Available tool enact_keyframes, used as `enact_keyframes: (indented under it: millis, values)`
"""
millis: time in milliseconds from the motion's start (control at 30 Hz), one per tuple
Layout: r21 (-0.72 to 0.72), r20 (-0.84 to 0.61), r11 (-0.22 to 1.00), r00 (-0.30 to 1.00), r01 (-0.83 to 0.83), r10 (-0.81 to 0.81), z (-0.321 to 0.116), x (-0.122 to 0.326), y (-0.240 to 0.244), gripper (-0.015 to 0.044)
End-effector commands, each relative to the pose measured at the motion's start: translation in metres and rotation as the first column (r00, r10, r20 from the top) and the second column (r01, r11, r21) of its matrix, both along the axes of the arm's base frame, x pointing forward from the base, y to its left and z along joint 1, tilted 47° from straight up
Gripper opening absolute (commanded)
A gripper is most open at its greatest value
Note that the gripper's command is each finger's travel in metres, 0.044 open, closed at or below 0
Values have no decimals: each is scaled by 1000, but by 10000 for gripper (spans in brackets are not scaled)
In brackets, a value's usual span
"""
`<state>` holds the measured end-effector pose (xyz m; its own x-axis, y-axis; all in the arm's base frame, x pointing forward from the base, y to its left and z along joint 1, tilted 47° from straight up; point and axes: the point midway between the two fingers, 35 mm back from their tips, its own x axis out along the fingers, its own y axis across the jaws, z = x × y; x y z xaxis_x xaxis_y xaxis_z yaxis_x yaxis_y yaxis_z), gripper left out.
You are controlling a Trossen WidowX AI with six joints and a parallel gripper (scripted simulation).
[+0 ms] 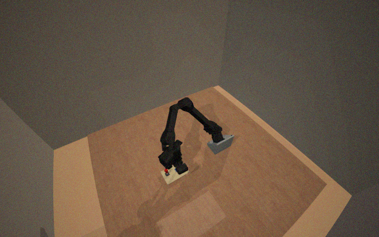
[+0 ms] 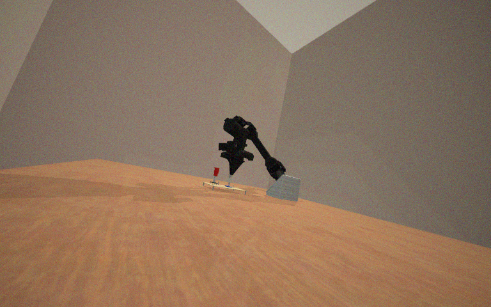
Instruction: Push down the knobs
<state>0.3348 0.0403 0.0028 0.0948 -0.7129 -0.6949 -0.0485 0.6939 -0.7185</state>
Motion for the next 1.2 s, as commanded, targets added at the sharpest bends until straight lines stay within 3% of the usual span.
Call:
enact_keyframes:
  millis: [0,1167]
  values:
    - [-9,-3,999,999,38,-38,-12,4,-17,0]
    - [-9,-3,999,999,38,-38,-16,5,-21,0]
